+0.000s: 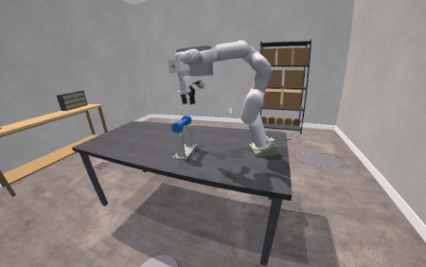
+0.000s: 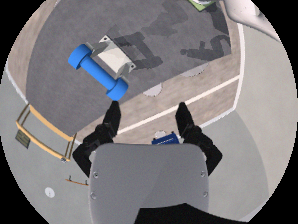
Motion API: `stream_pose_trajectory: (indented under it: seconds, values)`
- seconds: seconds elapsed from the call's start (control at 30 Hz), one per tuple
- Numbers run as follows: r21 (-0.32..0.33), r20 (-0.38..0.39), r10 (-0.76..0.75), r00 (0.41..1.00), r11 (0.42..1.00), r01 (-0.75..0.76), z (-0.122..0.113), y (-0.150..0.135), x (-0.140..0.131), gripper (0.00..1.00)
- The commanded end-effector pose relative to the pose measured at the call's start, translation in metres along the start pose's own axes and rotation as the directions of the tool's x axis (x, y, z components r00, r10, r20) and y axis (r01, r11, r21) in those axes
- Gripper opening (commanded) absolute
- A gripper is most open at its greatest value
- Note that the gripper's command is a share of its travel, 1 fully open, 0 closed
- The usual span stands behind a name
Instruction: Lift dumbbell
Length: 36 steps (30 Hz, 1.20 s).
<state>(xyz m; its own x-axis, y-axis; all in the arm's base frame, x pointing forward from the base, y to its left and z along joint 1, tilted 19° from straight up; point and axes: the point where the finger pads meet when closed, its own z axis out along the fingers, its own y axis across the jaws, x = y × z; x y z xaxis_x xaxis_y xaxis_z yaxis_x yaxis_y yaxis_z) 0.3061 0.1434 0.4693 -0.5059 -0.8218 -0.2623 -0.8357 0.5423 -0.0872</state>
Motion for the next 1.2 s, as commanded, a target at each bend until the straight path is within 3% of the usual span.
stream_pose_trajectory:
  seconds: [0.0, 0.6, 0.8, 0.87, 0.97, 1.1, 1.17]
  values:
    - [0.003, 0.003, 0.000, 1.000, 1.000, 0.000, -0.002, 0.000, 0.000, 1.00]
    - [0.004, 0.003, -0.009, 1.000, 1.000, 0.009, -0.001, -0.002, -0.001, 1.00]
    - [0.037, 0.005, -0.216, 0.976, 0.976, 0.215, 0.012, -0.046, -0.001, 1.00]
    - [0.037, 0.005, -0.216, 0.976, 0.976, 0.215, 0.012, -0.046, -0.001, 1.00]
    - [0.058, -0.007, -0.351, 0.936, 0.935, 0.351, 0.023, -0.075, -0.001, 1.00]
    - [0.058, -0.007, -0.351, 0.936, 0.935, 0.351, 0.023, -0.075, -0.001, 1.00]
    - [0.075, -0.027, -0.473, 0.881, 0.877, 0.474, 0.034, -0.102, 0.001, 1.00]
